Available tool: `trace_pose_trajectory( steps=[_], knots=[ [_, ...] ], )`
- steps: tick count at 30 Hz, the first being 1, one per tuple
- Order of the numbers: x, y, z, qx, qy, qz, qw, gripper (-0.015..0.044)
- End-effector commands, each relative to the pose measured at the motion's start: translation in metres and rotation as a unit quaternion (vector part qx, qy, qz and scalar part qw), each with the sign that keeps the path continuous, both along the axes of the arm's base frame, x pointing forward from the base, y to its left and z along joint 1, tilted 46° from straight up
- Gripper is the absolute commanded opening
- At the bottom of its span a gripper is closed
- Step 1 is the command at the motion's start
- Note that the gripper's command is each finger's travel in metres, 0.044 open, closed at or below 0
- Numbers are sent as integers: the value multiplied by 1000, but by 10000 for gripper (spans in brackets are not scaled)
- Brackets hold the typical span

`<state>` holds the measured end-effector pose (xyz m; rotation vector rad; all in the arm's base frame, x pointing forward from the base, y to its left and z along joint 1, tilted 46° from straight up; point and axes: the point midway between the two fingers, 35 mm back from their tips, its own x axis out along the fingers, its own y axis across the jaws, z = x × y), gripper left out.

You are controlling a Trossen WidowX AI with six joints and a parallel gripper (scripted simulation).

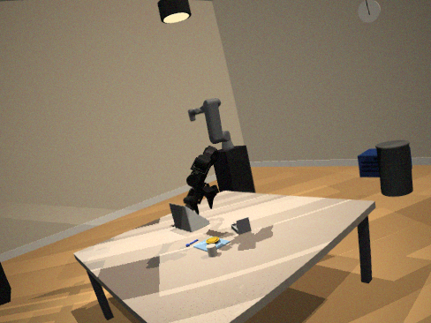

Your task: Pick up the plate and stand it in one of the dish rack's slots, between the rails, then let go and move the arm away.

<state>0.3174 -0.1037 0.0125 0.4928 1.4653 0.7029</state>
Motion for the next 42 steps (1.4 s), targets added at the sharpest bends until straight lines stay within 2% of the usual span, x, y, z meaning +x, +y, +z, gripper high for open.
trace_pose_trajectory(
  steps=[1, 10, 42],
  knots=[
    [-2, 4, 0, 11, -2, 3, 1000, 400],
    [-14, 86, -72, 13, -2, 3, 1000, 400],
    [-11, 116, -107, 14, -2, 3, 1000, 400]
  ],
)
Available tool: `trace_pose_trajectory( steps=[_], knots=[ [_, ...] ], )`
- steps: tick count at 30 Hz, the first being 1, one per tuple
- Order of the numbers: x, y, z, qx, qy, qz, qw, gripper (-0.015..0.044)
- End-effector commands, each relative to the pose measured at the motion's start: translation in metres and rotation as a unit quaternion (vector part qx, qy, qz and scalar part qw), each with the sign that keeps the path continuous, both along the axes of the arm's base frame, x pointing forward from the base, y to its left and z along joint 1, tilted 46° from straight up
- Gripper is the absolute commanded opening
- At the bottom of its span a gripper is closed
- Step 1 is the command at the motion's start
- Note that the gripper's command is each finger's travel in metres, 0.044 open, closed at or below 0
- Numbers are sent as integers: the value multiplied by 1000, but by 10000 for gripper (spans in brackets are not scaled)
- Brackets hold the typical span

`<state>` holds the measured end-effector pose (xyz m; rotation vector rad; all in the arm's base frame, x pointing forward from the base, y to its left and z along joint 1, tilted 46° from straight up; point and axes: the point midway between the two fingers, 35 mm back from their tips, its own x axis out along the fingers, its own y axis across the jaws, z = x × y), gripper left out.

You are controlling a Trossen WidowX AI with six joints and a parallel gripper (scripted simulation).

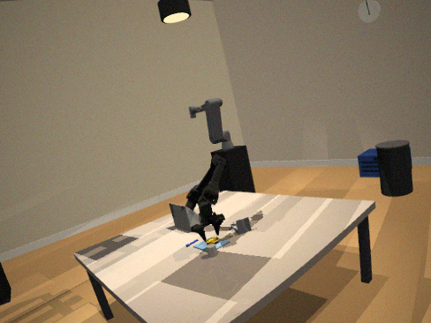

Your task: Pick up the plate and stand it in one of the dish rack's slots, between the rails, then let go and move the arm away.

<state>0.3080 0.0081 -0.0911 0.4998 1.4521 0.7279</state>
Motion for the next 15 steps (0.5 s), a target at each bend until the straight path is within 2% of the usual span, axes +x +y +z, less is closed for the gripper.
trace_pose_trajectory(
  steps=[1, 15],
  knots=[
    [-1, 5, -4, 3, 3, -1, 1000, 400],
    [-2, 17, -14, 4, 3, -1, 1000, 389]
  ],
)
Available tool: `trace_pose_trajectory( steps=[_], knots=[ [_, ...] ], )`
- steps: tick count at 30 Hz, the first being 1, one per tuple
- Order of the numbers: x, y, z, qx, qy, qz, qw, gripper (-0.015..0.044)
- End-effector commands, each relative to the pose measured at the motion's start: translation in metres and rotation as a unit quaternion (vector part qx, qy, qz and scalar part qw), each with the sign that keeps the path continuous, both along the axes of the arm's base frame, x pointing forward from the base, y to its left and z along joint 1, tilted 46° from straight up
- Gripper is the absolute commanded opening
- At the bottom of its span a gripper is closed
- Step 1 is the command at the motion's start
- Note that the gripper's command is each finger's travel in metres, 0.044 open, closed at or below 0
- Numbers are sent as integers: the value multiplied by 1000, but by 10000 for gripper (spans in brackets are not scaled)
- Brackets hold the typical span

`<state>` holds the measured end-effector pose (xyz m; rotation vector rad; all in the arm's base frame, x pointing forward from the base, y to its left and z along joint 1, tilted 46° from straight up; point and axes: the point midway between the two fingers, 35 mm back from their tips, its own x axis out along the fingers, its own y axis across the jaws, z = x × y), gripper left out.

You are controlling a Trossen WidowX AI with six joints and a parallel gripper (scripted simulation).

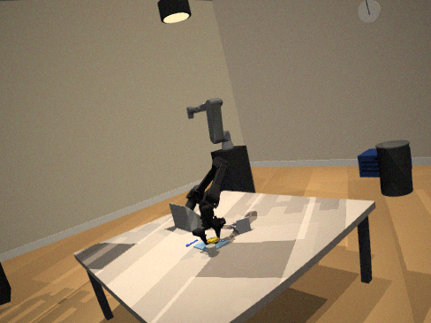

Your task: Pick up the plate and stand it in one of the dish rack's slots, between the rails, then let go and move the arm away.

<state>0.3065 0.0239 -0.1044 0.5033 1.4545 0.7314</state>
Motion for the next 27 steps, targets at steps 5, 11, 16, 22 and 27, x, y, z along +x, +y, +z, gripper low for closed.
trace_pose_trajectory(
  steps=[5, 11, 16, 22, 27],
  knots=[
    [0, 1, -1, 2, 1, -2, 1000, 389],
    [0, 1, -1, 2, 1, -2, 1000, 349],
    [0, 1, -1, 2, 1, -2, 1000, 296],
    [7, -19, 15, -2, 1, -3, 1000, 138],
    [13, -42, 33, -5, 0, -4, 1000, 7]
  ],
)
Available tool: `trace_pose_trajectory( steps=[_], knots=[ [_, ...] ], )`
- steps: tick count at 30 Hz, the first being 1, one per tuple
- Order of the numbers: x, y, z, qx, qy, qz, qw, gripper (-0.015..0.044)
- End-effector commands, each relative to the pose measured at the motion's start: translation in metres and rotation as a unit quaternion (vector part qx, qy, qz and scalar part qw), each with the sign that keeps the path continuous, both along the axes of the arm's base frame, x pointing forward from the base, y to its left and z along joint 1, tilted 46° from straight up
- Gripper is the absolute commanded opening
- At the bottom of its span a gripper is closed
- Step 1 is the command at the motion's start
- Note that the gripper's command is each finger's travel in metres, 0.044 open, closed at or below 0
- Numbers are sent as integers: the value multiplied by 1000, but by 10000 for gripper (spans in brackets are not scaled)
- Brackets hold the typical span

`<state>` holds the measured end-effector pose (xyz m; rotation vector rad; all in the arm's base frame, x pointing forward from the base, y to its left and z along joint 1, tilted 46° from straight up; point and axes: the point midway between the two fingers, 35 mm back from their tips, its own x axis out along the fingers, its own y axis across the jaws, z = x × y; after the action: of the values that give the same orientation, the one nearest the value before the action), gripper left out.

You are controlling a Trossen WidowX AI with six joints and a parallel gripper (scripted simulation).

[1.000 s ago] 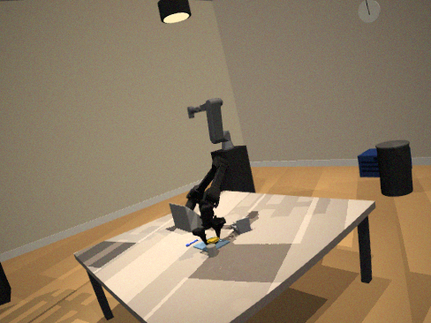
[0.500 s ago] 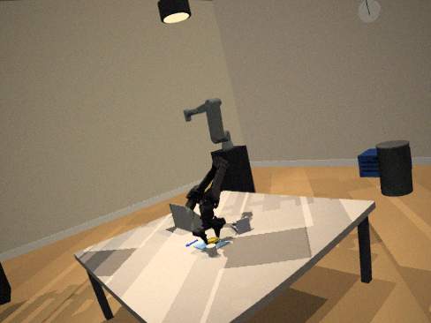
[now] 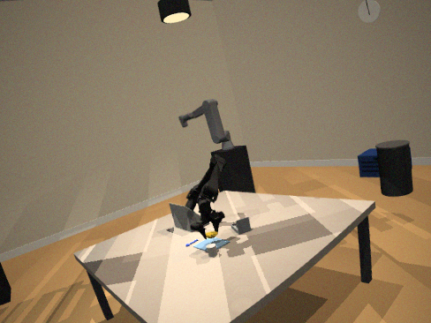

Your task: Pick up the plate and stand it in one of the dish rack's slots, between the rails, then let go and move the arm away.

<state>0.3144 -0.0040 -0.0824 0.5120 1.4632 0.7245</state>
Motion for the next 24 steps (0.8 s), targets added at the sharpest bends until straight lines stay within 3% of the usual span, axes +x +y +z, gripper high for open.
trace_pose_trajectory(
  steps=[1, 24],
  knots=[
    [6, -18, 15, -5, -5, -1, 1000, 0],
    [13, -99, 91, -3, -4, 1, 1000, 0]
  ],
)
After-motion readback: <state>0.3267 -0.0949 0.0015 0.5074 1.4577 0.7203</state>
